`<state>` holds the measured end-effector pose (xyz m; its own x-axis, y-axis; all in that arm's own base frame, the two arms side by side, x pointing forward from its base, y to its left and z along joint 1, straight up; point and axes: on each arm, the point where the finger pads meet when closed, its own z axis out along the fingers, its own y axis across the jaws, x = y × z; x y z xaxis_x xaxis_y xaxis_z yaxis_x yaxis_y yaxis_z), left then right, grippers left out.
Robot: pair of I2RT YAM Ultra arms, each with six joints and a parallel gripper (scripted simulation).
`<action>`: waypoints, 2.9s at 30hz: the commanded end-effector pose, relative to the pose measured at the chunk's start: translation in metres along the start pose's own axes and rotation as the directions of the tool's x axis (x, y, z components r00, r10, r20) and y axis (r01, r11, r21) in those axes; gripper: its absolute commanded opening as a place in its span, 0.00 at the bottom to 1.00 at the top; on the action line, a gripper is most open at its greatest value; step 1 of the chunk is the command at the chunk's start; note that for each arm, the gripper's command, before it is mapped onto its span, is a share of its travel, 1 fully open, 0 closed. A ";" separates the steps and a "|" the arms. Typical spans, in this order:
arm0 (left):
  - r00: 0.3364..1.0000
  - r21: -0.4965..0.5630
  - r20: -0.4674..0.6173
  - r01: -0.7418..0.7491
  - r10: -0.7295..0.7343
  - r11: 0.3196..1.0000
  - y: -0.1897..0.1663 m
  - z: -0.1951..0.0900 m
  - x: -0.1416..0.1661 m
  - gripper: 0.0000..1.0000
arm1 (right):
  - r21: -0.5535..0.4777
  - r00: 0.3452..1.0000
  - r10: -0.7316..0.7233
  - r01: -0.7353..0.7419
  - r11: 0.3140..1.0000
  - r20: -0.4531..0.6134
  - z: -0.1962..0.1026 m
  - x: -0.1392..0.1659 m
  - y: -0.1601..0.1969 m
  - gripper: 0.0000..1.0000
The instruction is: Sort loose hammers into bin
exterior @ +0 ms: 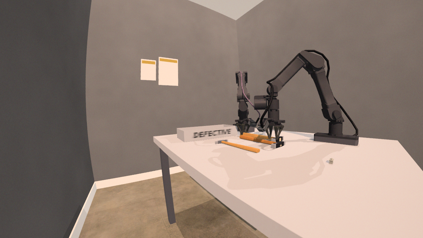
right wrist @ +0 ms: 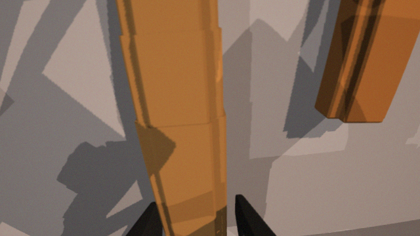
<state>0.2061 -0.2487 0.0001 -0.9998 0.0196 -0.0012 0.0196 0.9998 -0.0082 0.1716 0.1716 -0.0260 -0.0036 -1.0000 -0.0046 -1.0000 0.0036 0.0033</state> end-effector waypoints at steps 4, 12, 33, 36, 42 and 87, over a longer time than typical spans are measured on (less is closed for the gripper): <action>1.000 -0.015 0.004 0.014 -0.014 1.000 0.006 0.005 -0.001 0.46 | 0.004 1.000 0.001 -0.001 1.000 -0.004 0.005 0.000 0.002 0.36; 1.000 -0.001 0.005 0.008 -0.008 1.000 0.002 0.000 -0.001 0.46 | 0.012 1.000 0.001 -0.001 1.000 0.004 0.002 0.000 0.002 0.27; 1.000 -0.009 -0.001 0.015 -0.015 1.000 0.001 0.003 0.000 0.23 | 0.009 1.000 0.000 0.000 1.000 0.001 0.001 0.000 0.000 0.26; 1.000 -0.009 -0.001 0.011 -0.011 1.000 0.001 0.003 0.000 0.19 | 0.009 1.000 0.000 0.000 1.000 0.001 0.001 0.000 0.000 0.26; 1.000 -0.009 -0.001 0.012 -0.012 1.000 0.000 0.003 0.000 0.16 | 0.009 1.000 0.000 0.000 1.000 0.001 0.001 0.000 0.000 0.26; 1.000 0.007 0.006 0.010 -0.010 1.000 0.033 0.000 -0.001 0.16 | -0.028 0.991 0.010 -0.014 1.000 -0.134 0.006 0.034 0.012 0.26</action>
<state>0.2093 -0.2373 -0.0005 -1.0000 -0.0060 -0.0049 -0.0056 0.9974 -0.0718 0.1734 0.1756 -0.0255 -0.0030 -0.9998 -0.0216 -1.0000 0.0030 -0.0021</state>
